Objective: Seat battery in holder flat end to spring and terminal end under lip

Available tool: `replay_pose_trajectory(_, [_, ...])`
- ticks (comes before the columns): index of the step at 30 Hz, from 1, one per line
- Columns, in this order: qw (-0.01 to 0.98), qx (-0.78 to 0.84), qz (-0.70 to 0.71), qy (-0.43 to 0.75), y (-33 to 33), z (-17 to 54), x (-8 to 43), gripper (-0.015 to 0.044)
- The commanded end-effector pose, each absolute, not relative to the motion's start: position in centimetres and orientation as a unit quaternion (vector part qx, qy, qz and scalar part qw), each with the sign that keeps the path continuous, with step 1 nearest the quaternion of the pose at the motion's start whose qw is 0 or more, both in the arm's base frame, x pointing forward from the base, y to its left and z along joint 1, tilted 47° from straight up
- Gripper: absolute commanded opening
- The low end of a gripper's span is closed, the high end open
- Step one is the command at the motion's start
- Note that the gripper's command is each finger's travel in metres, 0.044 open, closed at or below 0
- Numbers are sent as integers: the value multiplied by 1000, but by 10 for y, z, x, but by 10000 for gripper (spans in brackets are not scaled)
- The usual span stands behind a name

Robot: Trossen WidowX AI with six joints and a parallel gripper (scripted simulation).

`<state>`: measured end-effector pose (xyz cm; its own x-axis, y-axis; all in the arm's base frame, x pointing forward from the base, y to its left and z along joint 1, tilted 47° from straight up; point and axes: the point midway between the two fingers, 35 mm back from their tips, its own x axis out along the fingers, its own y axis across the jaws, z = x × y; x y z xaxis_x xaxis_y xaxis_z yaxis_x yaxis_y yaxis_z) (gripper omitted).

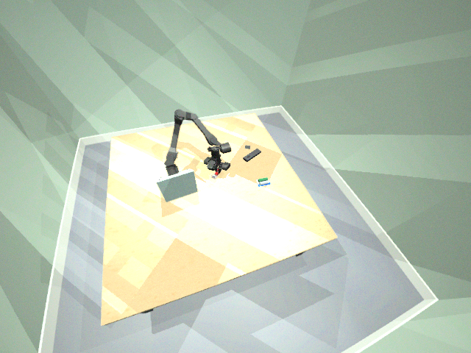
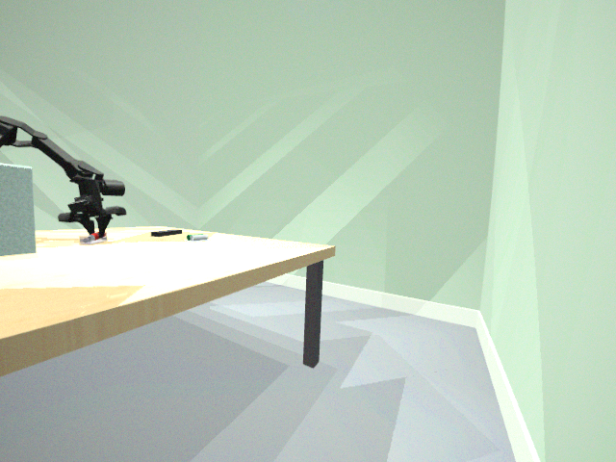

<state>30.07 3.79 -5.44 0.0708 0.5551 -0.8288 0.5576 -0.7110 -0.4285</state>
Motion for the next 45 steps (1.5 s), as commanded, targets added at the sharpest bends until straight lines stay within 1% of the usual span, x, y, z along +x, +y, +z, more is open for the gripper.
replay_pose_trajectory(1, [9, 711, -589, 384, 47, -57, 293, 74])
replay_pose_trajectory(45, [60, 695, -638, 325, 50, -57, 290, 74])
